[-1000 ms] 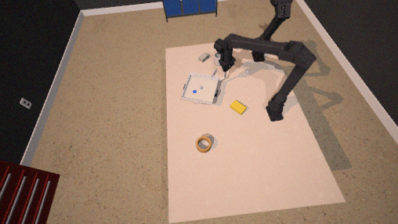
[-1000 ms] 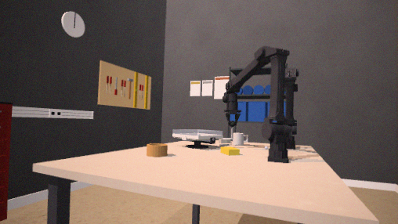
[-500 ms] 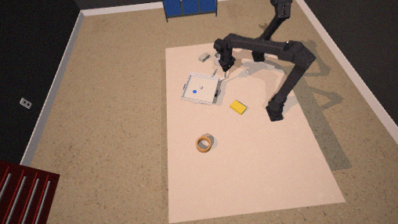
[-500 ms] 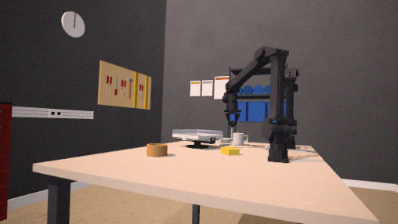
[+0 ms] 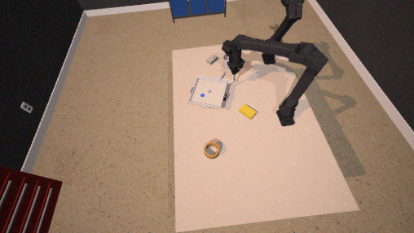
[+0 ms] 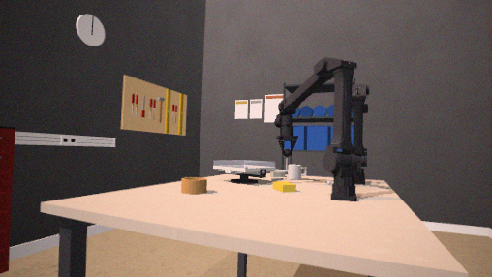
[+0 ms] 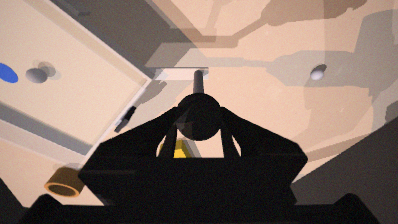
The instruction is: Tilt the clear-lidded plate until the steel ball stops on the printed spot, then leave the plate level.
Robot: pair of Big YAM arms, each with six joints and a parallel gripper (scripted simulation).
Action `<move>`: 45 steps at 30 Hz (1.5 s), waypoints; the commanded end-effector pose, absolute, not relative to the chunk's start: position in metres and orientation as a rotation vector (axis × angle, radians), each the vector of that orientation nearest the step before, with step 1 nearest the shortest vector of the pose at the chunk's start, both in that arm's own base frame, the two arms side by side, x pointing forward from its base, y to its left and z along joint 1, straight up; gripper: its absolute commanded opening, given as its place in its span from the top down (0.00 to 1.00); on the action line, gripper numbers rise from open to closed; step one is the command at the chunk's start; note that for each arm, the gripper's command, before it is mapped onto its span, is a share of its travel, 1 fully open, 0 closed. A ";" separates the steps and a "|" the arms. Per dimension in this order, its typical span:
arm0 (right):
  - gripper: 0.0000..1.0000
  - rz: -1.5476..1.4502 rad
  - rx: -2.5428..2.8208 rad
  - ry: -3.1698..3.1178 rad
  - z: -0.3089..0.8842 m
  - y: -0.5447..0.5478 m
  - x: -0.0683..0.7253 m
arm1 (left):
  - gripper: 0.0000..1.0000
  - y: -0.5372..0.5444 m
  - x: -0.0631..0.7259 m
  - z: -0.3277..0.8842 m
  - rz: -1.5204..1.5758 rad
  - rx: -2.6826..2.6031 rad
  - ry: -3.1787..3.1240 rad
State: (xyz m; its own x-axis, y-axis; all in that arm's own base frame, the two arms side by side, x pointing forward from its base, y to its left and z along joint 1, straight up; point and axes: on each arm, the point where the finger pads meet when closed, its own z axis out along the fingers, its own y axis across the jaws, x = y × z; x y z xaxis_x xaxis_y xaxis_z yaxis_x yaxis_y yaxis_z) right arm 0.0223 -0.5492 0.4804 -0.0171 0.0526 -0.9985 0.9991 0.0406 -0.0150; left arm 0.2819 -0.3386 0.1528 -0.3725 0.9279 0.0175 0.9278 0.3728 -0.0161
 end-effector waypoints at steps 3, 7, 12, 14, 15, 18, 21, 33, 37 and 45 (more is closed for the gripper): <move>0.00 -1.185 1.185 1.224 0.501 -0.545 0.017 | 1.00 -0.357 0.308 0.177 0.017 -1.794 -2.642; 0.00 -1.185 1.185 1.224 0.501 -0.545 0.017 | 1.00 -0.357 0.308 0.177 0.017 -1.794 -2.642; 0.00 -1.185 1.185 1.224 0.501 -0.545 0.017 | 1.00 -0.357 0.308 0.178 0.018 -1.795 -2.645; 0.00 -1.185 1.185 1.224 0.501 -0.545 0.017 | 1.00 -0.357 0.308 0.178 0.018 -1.794 -2.644; 0.00 -1.185 1.185 1.224 0.501 -0.545 0.017 | 1.00 -0.357 0.309 0.178 0.018 -1.794 -2.645; 0.00 -1.185 1.185 1.224 0.501 -0.545 0.017 | 1.00 -0.356 0.309 0.179 0.017 -1.792 -2.644; 0.00 -1.185 1.185 1.224 0.501 -0.545 0.017 | 1.00 -0.356 0.309 0.181 0.020 -1.797 -2.650; 0.00 -1.185 1.185 1.224 0.501 -0.545 0.017 | 1.00 -0.355 0.308 0.190 0.029 -1.808 -2.668; 0.00 -1.185 1.185 1.224 0.501 -0.545 0.017 | 1.00 -0.354 0.308 0.194 0.033 -1.812 -2.674; 0.00 -1.185 1.185 1.224 0.501 -0.545 0.017 | 1.00 -0.353 0.307 0.194 0.034 -1.814 -2.677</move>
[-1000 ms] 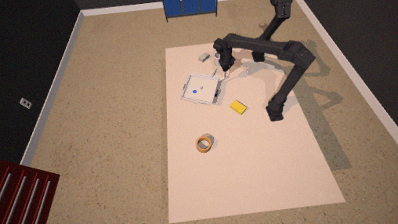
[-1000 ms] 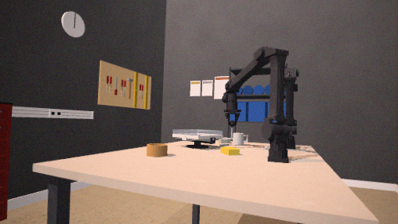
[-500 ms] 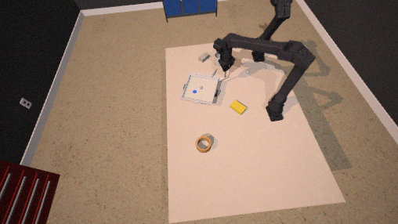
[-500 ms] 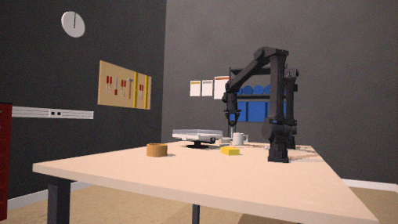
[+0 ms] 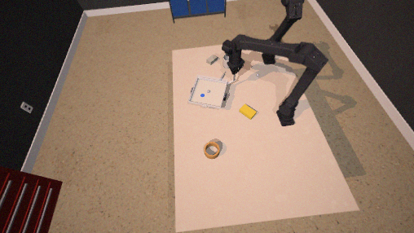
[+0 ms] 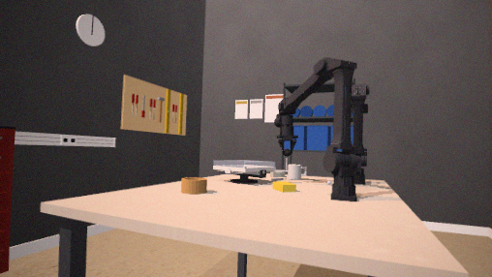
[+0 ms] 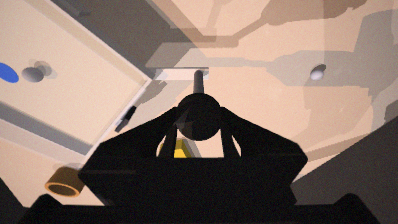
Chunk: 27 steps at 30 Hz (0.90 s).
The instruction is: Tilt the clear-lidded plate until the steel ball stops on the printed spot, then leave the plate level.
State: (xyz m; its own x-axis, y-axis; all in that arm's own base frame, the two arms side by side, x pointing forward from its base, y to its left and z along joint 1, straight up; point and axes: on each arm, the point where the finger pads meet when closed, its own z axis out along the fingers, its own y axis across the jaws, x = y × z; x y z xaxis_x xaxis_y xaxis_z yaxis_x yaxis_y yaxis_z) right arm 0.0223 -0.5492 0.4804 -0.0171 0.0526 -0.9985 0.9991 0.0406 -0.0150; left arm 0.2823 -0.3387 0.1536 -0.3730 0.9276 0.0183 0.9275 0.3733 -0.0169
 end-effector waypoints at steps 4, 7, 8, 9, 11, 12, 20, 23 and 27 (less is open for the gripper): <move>0.00 -1.185 1.185 1.224 0.501 -0.545 0.017 | 1.00 -0.353 0.307 0.194 0.035 -1.815 -2.679; 0.00 -1.185 1.185 1.224 0.501 -0.545 0.017 | 1.00 -0.353 0.307 0.194 0.035 -1.815 -2.679; 0.00 -1.185 1.185 1.224 0.501 -0.545 0.017 | 1.00 -0.352 0.307 0.194 0.035 -1.815 -2.679; 0.00 -1.185 1.185 1.224 0.501 -0.545 0.017 | 1.00 -0.352 0.307 0.194 0.035 -1.815 -2.679; 0.00 -1.185 1.185 1.224 0.501 -0.545 0.017 | 1.00 -0.352 0.307 0.194 0.035 -1.815 -2.679; 0.00 -1.185 1.185 1.224 0.501 -0.545 0.017 | 1.00 -0.352 0.307 0.194 0.035 -1.815 -2.679; 0.00 -1.185 1.185 1.224 0.501 -0.545 0.017 | 1.00 -0.341 0.297 0.177 0.018 -1.794 -2.647; 0.00 -1.185 1.185 1.224 0.501 -0.545 0.017 | 1.00 -0.338 0.295 0.174 0.015 -1.790 -2.641; 0.00 -1.185 1.185 1.224 0.501 -0.545 0.017 | 1.00 -0.335 0.292 0.171 0.011 -1.785 -2.633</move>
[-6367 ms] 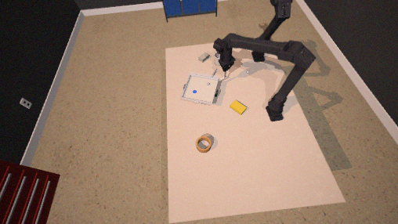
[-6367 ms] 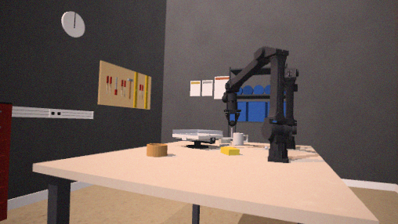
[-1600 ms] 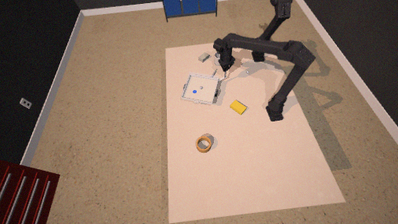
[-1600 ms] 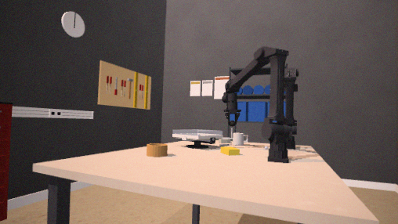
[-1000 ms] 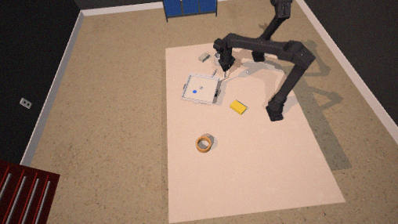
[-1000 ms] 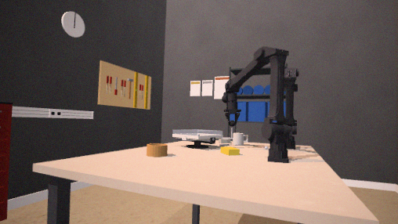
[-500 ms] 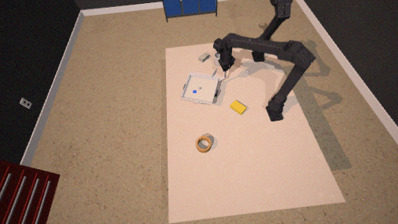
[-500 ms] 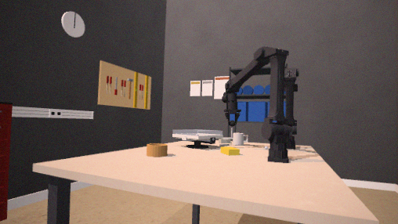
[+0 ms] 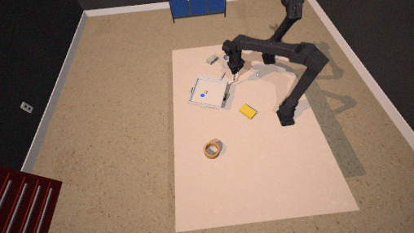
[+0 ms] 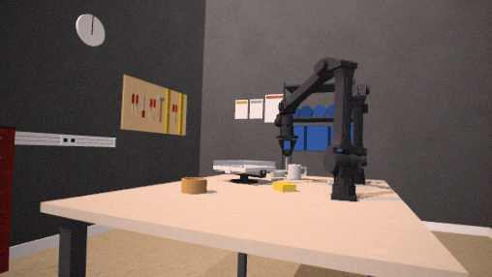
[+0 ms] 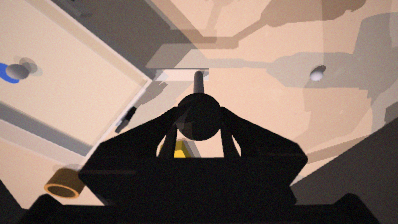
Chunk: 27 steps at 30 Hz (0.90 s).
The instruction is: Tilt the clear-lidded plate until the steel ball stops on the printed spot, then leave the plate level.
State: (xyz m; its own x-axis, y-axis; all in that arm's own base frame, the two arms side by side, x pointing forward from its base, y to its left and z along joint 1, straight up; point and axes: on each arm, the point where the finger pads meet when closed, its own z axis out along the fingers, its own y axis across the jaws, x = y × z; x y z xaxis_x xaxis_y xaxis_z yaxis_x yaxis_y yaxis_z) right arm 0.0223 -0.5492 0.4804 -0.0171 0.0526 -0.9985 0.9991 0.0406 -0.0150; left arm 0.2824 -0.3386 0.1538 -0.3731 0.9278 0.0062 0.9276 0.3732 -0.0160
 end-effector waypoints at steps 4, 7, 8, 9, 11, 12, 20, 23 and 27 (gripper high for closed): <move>0.00 -1.185 1.185 1.224 0.501 -0.545 0.017 | 1.00 -0.331 0.289 0.168 0.005 -1.777 -2.622; 0.00 -1.185 1.185 1.224 0.501 -0.545 0.017 | 1.00 -0.341 0.280 0.160 0.012 -1.799 -2.620; 0.00 -1.185 1.185 1.224 0.501 -0.545 0.017 | 1.00 -0.341 0.281 0.160 0.012 -1.793 -2.624; 0.00 -1.185 1.185 1.224 0.501 -0.545 0.017 | 1.00 -0.341 0.282 0.152 0.003 -1.779 -2.611; 0.00 -1.185 1.185 1.224 0.501 -0.545 0.017 | 1.00 -0.353 0.294 0.167 0.011 -1.786 -2.629; 0.00 -1.185 1.185 1.224 0.501 -0.545 0.017 | 1.00 -0.353 0.295 0.167 0.011 -1.786 -2.628; 0.00 -1.185 1.185 1.224 0.501 -0.545 0.017 | 1.00 -0.362 0.299 0.169 0.018 -1.797 -2.638; 0.00 -1.185 1.185 1.224 0.501 -0.545 0.017 | 1.00 -0.364 0.300 0.170 0.022 -1.802 -2.644; 0.00 -1.185 1.185 1.224 0.501 -0.545 0.017 | 1.00 -0.365 0.300 0.170 0.020 -1.801 -2.639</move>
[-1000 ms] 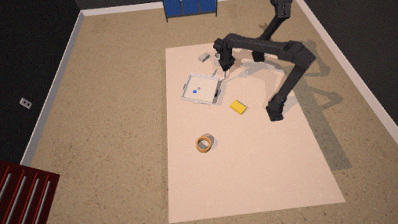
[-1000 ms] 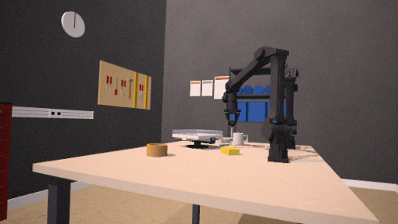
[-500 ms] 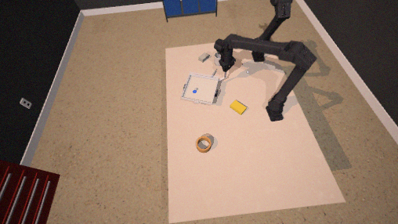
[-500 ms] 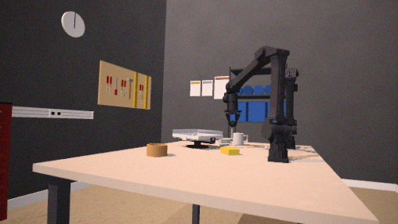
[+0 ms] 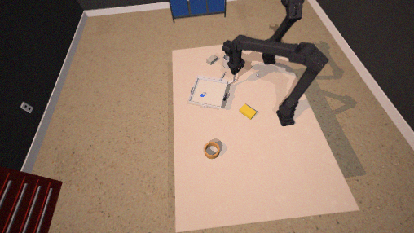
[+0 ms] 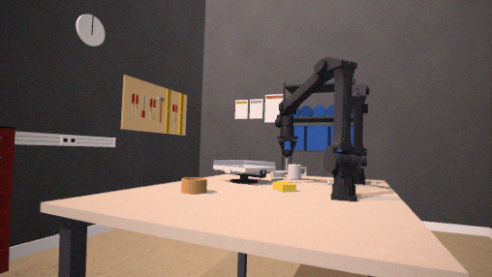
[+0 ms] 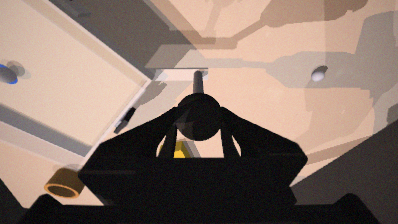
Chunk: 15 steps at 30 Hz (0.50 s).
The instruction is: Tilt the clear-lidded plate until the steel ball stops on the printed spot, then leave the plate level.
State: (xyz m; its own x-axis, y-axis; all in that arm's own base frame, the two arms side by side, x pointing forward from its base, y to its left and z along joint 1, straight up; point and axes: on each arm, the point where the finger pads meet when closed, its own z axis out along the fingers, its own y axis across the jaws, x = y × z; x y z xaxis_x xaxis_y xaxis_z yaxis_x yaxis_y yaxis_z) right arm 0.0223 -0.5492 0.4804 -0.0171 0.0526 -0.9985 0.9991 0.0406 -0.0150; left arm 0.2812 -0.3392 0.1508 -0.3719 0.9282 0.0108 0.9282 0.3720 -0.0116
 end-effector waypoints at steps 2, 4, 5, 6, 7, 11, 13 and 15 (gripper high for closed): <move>0.00 -1.185 1.185 1.224 0.501 -0.545 0.017 | 1.00 -0.364 0.302 0.171 0.021 -1.803 -2.642; 0.00 -1.185 1.185 1.224 0.501 -0.545 0.017 | 1.00 -0.363 0.303 0.171 0.020 -1.802 -2.641; 0.00 -1.185 1.185 1.224 0.501 -0.545 0.017 | 1.00 -0.362 0.303 0.171 0.020 -1.802 -2.641; 0.00 -1.185 1.185 1.224 0.501 -0.545 0.017 | 1.00 -0.361 0.303 0.171 0.019 -1.802 -2.640; 0.00 -1.185 1.185 1.224 0.501 -0.545 0.017 | 1.00 -0.360 0.304 0.171 0.019 -1.801 -2.640; 0.00 -1.185 1.185 1.224 0.501 -0.545 0.017 | 1.00 -0.356 0.304 0.177 0.022 -1.802 -2.650; 0.00 -1.185 1.185 1.224 0.501 -0.545 0.017 | 1.00 -0.355 0.305 0.180 0.025 -1.803 -2.656; 0.00 -1.185 1.185 1.224 0.501 -0.545 0.017 | 1.00 -0.353 0.304 0.186 0.029 -1.807 -2.667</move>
State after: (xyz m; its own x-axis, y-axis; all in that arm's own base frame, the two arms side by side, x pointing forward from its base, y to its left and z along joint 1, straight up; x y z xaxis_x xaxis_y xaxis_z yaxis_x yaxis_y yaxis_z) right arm 0.0223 -0.5492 0.4804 -0.0171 0.0526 -0.9985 0.9991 0.0406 -0.0150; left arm 0.2814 -0.3395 0.1510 -0.3718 0.9282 0.0115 0.9282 0.3719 -0.0121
